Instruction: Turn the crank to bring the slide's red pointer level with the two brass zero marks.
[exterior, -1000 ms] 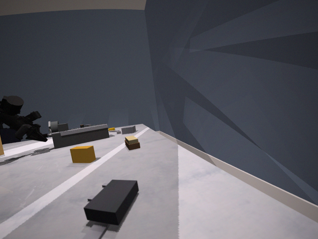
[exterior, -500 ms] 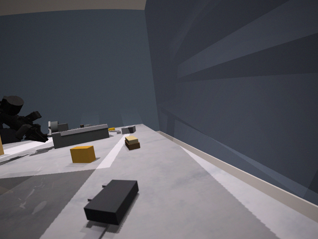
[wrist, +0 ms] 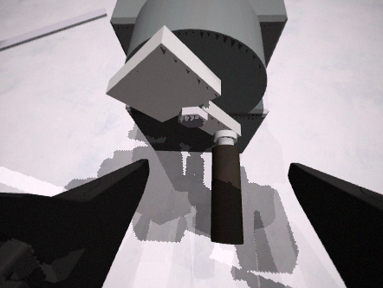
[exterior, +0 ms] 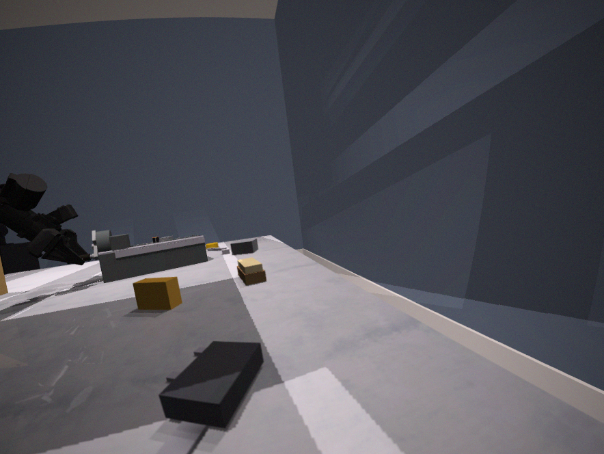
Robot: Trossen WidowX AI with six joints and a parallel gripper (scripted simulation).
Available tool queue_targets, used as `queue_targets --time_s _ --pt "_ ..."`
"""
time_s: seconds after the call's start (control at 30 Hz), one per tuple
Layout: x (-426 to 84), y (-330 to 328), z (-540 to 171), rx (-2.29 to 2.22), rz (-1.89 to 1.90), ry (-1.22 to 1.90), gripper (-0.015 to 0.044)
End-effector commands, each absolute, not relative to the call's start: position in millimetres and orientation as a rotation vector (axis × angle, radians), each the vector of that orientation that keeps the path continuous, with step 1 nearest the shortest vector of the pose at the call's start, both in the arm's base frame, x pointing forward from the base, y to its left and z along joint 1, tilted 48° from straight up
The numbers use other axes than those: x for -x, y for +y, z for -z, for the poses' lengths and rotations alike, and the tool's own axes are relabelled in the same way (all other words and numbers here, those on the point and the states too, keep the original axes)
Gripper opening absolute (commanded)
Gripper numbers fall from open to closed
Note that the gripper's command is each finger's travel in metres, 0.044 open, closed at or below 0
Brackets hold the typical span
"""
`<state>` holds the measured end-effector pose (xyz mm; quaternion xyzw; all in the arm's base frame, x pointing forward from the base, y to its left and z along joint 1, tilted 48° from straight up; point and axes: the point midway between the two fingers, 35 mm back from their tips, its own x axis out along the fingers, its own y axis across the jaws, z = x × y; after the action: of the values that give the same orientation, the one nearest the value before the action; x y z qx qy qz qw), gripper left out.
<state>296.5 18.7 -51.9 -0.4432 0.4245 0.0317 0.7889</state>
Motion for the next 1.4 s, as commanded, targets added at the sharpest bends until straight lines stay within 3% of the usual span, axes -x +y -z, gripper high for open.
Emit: queue_targets --time_s 0.0,0.87,1.37 --pt "-300.8 31.0 39.2 0.95 -0.061 0.898 0.044" --pt "-297.3 123.5 -42.6 0.949 -0.07 0.906 0.044" --pt "-364.8 152.1 -26.4 0.939 0.045 0.88 0.044"
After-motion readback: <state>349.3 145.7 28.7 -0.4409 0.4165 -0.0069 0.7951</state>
